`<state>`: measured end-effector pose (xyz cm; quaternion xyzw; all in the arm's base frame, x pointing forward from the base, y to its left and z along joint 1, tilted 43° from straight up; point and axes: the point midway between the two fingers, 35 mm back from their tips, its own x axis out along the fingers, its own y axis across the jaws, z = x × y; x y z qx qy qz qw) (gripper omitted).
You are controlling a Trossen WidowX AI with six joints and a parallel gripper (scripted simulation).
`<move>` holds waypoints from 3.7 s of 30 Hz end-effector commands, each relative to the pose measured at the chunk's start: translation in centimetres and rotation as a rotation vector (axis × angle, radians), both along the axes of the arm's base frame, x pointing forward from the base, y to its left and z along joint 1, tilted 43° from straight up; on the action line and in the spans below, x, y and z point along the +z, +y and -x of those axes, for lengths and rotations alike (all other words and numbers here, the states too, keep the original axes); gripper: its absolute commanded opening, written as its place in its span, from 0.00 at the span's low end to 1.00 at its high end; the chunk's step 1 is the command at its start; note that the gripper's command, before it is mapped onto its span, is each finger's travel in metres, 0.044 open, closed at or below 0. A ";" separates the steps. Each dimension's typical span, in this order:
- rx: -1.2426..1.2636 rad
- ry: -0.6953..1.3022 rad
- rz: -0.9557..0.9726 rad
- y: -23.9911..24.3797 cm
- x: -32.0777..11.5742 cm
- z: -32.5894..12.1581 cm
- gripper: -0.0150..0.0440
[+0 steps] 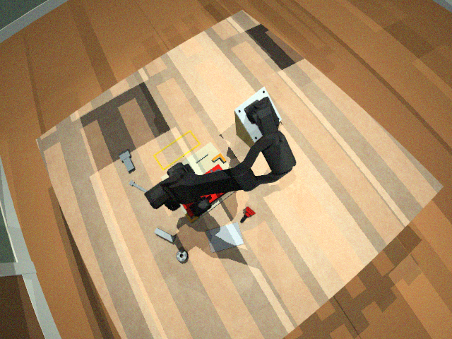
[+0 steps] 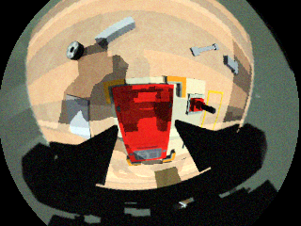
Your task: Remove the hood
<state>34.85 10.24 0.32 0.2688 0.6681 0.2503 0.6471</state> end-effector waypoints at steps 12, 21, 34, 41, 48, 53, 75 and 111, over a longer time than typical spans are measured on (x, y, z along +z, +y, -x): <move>0.000 0.005 -0.004 0.6 -0.6 0.1 1.00; 0.000 0.005 -0.005 0.9 -0.9 0.1 1.00; 0.000 0.005 -0.005 1.4 -1.3 0.2 1.00; -0.001 0.000 -0.001 1.2 -1.3 0.0 0.84; -0.001 0.000 -0.001 1.2 -1.3 0.0 0.76; -0.001 0.000 -0.001 1.1 -1.2 0.0 0.58; -0.001 0.001 0.000 0.1 -0.2 0.0 0.25; -0.012 0.005 0.009 -5.4 1.9 -0.3 0.25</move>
